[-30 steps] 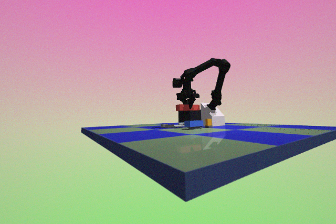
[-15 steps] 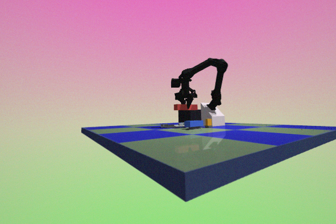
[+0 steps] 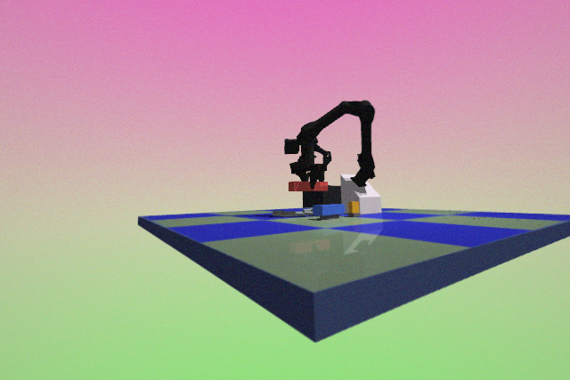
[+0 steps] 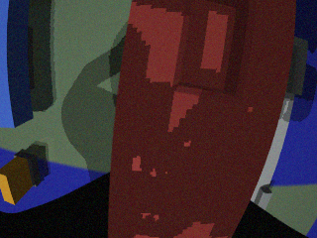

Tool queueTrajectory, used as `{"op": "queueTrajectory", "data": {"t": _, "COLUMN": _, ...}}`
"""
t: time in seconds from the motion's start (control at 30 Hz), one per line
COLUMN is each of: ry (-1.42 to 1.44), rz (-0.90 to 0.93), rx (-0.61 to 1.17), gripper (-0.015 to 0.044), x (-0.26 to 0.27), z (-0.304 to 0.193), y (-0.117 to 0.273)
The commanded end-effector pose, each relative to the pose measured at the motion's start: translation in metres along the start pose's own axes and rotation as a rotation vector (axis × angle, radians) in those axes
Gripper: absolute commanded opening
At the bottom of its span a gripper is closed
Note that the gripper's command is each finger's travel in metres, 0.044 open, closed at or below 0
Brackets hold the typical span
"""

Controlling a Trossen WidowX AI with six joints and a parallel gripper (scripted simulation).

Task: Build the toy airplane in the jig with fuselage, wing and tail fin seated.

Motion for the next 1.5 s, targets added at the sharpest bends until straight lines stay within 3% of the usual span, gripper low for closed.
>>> {"op": "queueTrajectory", "data": {"t": 0.0, "ry": 0.003, "rz": -0.006, "rx": -0.005, "gripper": 0.0000, "x": -0.013, "z": 0.004, "y": -0.004}}
{"op": "queueTrajectory", "data": {"t": 0.97, "ry": 0.000, "rz": -0.003, "rx": -0.006, "gripper": 0.0000, "x": -0.094, "z": 0.007, "y": -0.043}}
{"op": "queueTrajectory", "data": {"t": 1.23, "ry": 0.000, "rz": -0.003, "rx": -0.006, "gripper": 0.0197, "x": -0.093, "z": 0.007, "y": -0.043}}
{"op": "queueTrajectory", "data": {"t": 1.47, "ry": 0.000, "rz": -0.003, "rx": -0.006, "gripper": 0.0197, "x": -0.093, "z": 0.007, "y": -0.043}}
Point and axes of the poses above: the point midway between the two fingers, 35 mm back from their tips, its own y axis back along the fingers, its own x axis across the jaws, z = x × y, the point moved 2 cm from there along y, back along the fingers, and after that the axes turned 14 degrees about -y, right-handed, at the moved point
